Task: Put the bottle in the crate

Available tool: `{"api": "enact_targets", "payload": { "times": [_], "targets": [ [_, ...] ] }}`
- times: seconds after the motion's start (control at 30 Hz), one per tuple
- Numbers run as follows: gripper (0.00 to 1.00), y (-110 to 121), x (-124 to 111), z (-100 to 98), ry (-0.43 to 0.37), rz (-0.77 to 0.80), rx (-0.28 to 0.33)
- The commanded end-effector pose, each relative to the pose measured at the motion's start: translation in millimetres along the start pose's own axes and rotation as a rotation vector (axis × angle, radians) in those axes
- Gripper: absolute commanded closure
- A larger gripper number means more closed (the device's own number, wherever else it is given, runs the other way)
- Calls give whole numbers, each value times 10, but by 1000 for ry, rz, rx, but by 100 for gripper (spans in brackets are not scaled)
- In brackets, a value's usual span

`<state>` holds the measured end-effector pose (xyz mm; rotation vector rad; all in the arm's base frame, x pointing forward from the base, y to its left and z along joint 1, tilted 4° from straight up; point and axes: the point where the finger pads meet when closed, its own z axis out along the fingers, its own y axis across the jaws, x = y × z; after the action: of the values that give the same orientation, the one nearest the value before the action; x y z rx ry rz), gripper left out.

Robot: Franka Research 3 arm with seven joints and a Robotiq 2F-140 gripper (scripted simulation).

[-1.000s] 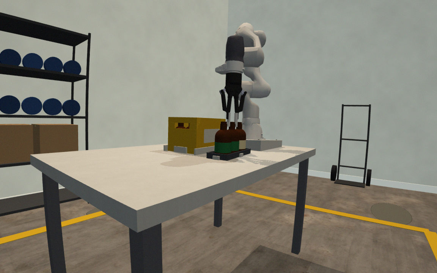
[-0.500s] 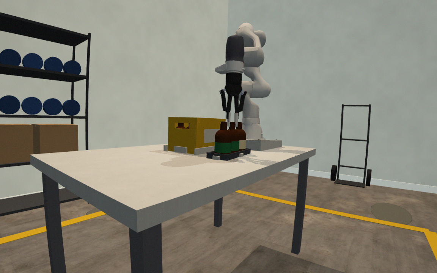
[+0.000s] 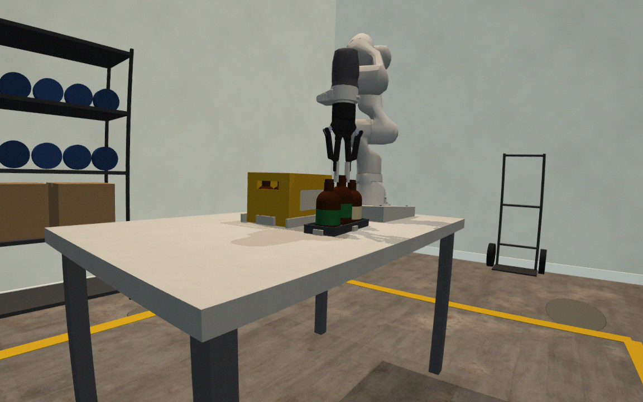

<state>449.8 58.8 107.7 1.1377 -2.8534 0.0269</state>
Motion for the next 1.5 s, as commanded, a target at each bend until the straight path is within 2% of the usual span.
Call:
{"api": "enact_targets", "payload": {
  "times": [0.0,0.67,1.47],
  "targets": [
    [100,-20,13,-66,2,2,1],
    [100,-29,10,-230,2,2,1],
    [100,-30,10,-248,2,2,1]
  ]
}}
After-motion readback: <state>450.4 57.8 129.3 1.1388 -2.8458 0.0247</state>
